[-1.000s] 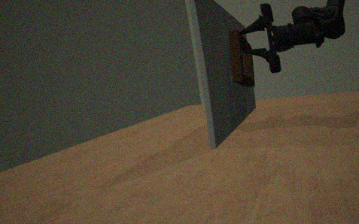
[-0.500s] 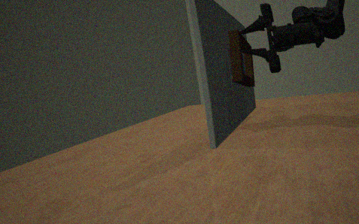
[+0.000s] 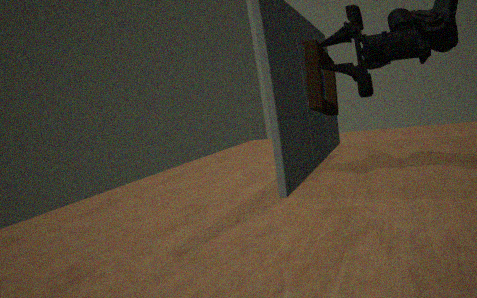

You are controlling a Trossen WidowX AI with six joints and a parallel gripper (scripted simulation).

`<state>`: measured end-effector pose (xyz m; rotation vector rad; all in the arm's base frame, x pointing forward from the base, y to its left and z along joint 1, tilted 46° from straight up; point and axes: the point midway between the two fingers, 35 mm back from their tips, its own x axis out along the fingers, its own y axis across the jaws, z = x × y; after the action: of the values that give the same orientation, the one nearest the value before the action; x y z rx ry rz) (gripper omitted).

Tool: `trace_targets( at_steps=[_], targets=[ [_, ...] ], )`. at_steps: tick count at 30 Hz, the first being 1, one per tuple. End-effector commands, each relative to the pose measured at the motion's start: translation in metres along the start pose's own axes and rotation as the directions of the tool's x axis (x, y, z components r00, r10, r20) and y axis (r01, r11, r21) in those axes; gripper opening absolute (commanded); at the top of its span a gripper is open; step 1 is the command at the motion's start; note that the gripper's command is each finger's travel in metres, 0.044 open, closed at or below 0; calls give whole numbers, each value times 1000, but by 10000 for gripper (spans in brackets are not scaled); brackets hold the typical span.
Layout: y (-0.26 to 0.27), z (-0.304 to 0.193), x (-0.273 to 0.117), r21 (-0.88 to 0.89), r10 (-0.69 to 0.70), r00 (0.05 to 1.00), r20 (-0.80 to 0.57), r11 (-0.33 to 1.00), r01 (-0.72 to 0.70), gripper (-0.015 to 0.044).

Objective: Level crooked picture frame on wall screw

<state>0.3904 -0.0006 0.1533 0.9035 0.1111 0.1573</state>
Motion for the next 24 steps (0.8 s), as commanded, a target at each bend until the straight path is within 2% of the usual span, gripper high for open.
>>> trace_targets(
  at_steps=[1, 4, 11, 12, 24],
  targets=[
    [-1, 1, 0, 4, -2, 1000, 4, 1000, 2, 155],
    [-1, 1, 0, 4, -2, 1000, 4, 1000, 2, 76],
    [-1, 1, 0, 4, -2, 1000, 4, 1000, 2, 30],
    [-1, 1, 0, 4, -2, 1000, 4, 1000, 2, 3],
    [0, 1, 0, 4, -2, 1000, 4, 1000, 2, 0]
  ],
)
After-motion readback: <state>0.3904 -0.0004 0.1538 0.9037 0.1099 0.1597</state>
